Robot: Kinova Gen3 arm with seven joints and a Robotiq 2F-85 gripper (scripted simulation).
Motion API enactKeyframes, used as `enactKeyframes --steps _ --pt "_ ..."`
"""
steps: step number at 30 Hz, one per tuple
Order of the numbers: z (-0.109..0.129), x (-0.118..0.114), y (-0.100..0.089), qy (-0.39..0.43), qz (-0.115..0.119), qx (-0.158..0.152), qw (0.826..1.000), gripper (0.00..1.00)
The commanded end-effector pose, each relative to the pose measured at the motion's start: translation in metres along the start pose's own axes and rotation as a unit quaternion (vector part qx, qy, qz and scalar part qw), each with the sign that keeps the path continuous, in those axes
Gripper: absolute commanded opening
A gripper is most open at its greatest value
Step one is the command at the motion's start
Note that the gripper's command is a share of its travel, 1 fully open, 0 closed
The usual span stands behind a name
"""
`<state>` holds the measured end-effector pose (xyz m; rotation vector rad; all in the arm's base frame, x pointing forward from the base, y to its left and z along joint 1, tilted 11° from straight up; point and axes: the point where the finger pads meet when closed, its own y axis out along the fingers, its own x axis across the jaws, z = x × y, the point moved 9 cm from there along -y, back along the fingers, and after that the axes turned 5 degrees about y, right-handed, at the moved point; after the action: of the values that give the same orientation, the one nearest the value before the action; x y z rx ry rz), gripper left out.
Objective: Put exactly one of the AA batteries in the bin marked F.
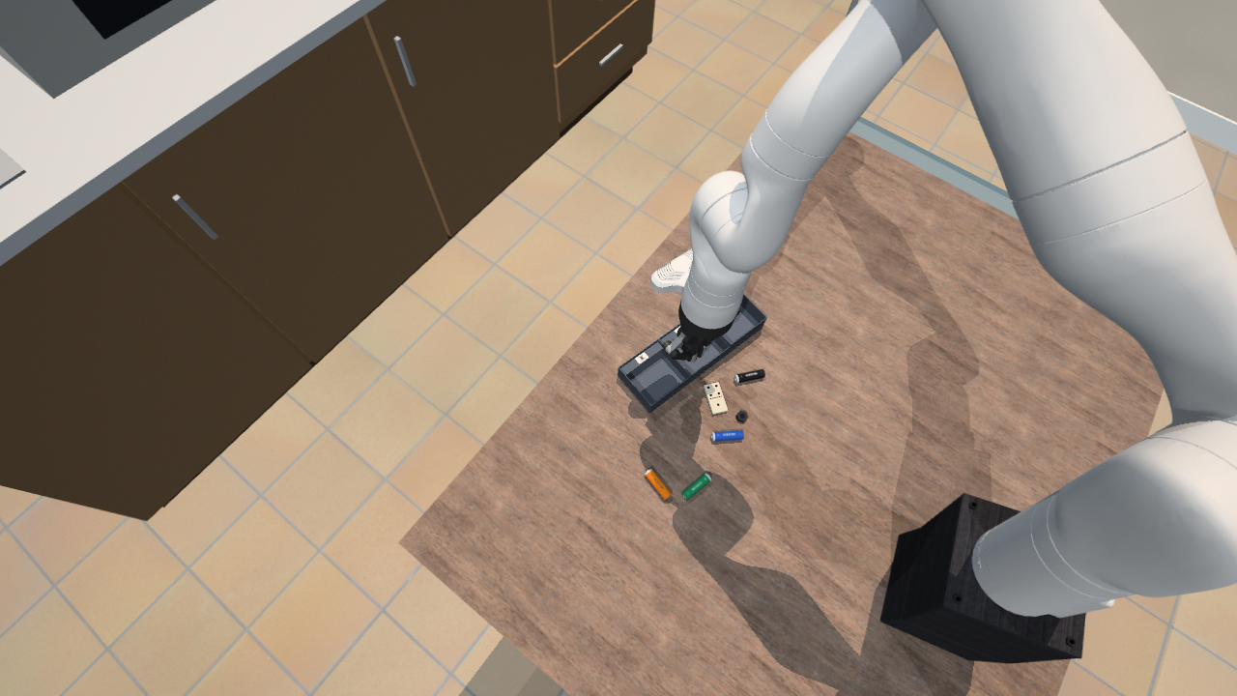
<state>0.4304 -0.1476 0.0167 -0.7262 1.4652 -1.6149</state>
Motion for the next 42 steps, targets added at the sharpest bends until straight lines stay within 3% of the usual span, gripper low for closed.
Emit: enactKeyframes --steps 1,9,15,36,42 --pt "-0.002 -0.022 0.0 -0.012 0.002 0.001 1.0 0.09" --pt "-0.006 -0.05 0.0 -0.012 0.002 0.001 1.0 0.09" --pt "-0.006 -0.05 0.0 -0.012 0.002 0.001 1.0 0.09" --pt "-0.005 -0.051 0.05 -0.012 0.002 0.001 1.0 0.09" --pt "-0.006 -0.051 0.052 -0.012 0.002 0.001 1.0 0.09"
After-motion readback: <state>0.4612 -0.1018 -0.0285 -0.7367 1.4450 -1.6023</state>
